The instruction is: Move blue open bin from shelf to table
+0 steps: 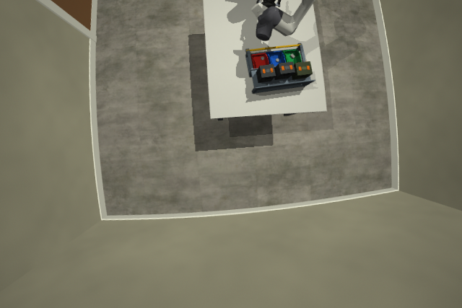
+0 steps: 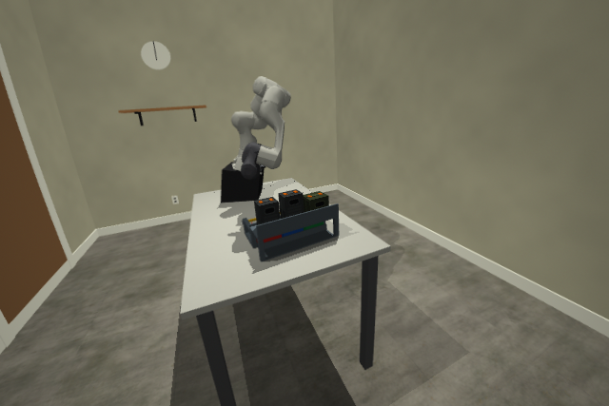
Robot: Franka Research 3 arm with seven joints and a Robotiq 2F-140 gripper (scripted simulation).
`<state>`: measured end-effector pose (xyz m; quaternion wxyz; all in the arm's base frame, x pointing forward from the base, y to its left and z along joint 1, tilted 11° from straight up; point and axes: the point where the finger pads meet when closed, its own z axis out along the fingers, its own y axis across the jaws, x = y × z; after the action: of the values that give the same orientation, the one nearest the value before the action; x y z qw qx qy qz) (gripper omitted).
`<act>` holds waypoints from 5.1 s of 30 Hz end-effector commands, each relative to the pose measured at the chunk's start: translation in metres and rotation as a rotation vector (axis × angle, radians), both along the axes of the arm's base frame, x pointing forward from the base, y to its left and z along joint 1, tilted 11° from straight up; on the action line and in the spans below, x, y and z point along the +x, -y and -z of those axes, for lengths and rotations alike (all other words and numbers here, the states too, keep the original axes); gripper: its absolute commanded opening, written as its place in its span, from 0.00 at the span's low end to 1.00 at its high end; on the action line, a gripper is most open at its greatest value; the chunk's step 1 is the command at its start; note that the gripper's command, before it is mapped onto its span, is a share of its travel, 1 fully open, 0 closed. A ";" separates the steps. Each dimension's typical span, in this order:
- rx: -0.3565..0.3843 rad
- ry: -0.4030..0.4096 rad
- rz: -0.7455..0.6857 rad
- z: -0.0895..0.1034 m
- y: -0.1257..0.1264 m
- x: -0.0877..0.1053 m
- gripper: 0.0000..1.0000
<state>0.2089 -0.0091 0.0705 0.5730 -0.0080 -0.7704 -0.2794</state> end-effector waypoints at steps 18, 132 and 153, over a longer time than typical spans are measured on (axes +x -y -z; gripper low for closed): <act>0.028 0.007 0.208 -0.001 0.040 -0.005 0.57; -0.546 1.259 0.240 -0.293 0.060 0.187 0.57; -0.546 1.259 0.240 -0.333 0.066 0.217 0.57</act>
<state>0.4298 -0.0766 0.4040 -0.0526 -0.0727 -0.9924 -0.0840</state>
